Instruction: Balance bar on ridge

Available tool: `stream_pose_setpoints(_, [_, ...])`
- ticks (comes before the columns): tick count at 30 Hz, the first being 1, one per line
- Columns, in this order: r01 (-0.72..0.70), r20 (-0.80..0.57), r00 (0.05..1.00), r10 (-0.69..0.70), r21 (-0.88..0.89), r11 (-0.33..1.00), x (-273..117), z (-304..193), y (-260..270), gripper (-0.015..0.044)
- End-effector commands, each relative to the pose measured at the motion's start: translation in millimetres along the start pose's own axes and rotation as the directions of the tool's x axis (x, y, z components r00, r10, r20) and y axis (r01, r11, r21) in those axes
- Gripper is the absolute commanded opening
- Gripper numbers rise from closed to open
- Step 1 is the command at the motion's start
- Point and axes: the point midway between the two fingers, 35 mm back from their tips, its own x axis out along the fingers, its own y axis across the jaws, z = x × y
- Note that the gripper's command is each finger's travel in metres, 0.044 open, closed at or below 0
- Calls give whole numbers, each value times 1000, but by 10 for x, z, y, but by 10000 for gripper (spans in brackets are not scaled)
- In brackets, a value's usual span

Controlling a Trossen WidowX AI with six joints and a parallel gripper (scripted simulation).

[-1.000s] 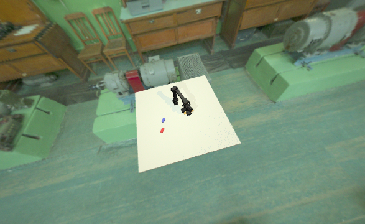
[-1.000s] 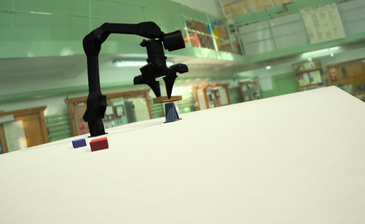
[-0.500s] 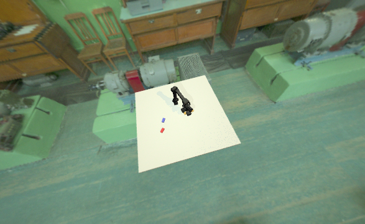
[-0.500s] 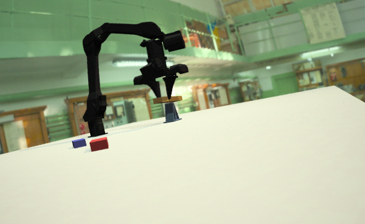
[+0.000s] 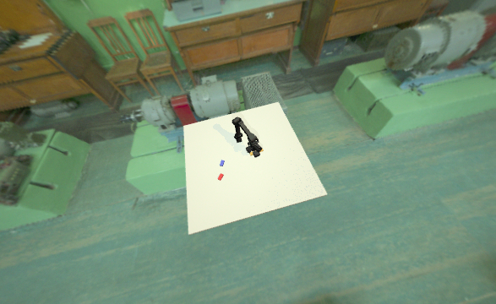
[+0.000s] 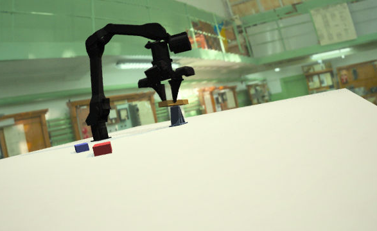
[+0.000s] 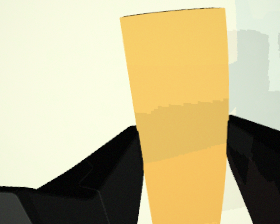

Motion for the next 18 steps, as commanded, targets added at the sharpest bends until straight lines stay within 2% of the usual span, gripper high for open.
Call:
stream_pose_setpoints(1, [0,2,1000,0,2,1000,9,2,-1,0])
stream_pose_setpoints(18, [0,2,1000,0,2,1000,23,2,-1,0])
